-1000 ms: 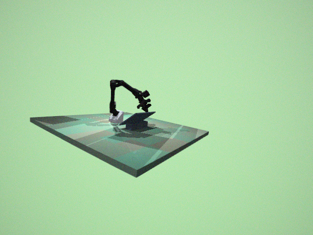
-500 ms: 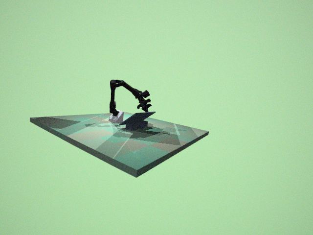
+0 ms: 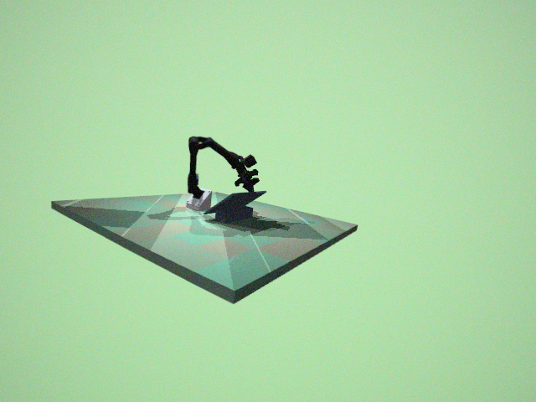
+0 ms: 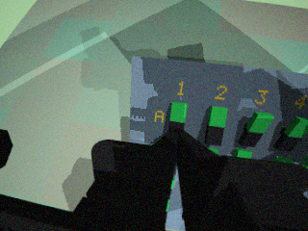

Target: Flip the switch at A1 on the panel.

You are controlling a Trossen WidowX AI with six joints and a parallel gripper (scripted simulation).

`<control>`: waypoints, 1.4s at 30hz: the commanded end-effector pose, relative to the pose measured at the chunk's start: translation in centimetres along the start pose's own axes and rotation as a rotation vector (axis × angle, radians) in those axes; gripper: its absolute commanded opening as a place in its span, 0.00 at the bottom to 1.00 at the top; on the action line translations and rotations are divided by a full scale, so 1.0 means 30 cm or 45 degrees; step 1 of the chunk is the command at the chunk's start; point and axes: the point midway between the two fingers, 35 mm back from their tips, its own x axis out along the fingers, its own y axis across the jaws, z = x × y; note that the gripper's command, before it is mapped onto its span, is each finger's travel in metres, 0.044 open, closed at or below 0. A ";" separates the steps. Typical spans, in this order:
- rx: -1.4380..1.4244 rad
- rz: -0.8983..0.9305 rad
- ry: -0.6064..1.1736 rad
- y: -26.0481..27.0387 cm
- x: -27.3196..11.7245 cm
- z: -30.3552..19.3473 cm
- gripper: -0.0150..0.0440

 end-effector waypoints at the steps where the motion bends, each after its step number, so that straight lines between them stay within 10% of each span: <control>1: -0.006 0.000 -0.001 0.000 0.003 0.000 0.25; 31: -0.007 0.003 0.035 -0.003 -0.208 0.006 0.25; 42: -0.013 -0.001 0.038 -0.288 -0.233 -0.159 0.25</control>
